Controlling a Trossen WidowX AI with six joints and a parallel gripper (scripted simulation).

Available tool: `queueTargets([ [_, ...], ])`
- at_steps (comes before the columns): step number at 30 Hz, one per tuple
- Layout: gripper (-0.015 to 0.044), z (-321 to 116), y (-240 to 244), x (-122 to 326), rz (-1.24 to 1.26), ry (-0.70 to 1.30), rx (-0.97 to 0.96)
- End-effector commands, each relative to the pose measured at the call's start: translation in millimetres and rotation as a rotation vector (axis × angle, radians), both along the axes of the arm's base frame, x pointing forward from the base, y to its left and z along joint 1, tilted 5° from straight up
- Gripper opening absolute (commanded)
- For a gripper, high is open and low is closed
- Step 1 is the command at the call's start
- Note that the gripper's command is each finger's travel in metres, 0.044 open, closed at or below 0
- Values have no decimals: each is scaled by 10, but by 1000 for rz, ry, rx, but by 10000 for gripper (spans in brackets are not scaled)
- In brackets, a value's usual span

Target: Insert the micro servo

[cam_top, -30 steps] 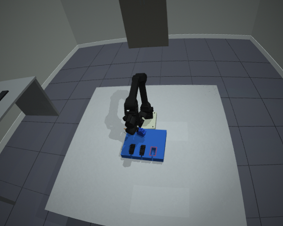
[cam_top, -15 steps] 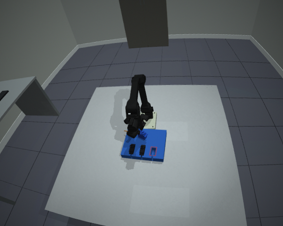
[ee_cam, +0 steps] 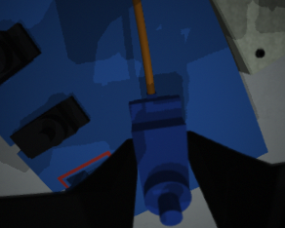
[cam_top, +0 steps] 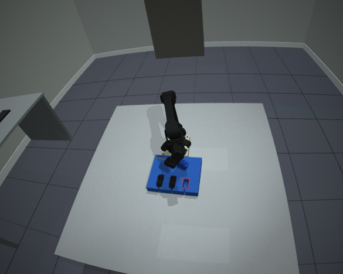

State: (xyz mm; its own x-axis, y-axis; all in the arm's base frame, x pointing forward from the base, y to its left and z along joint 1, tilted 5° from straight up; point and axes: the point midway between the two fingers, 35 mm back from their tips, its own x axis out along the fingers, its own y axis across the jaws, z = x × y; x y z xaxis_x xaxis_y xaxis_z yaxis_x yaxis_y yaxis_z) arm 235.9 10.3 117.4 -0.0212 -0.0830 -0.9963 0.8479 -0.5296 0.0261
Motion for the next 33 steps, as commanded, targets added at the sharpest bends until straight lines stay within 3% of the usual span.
queueTargets([
  [1,0,18,181,66,-1,-15,7],
  [14,0,0,423,103,33,-13,10],
  [33,0,0,423,103,667,37,18],
])
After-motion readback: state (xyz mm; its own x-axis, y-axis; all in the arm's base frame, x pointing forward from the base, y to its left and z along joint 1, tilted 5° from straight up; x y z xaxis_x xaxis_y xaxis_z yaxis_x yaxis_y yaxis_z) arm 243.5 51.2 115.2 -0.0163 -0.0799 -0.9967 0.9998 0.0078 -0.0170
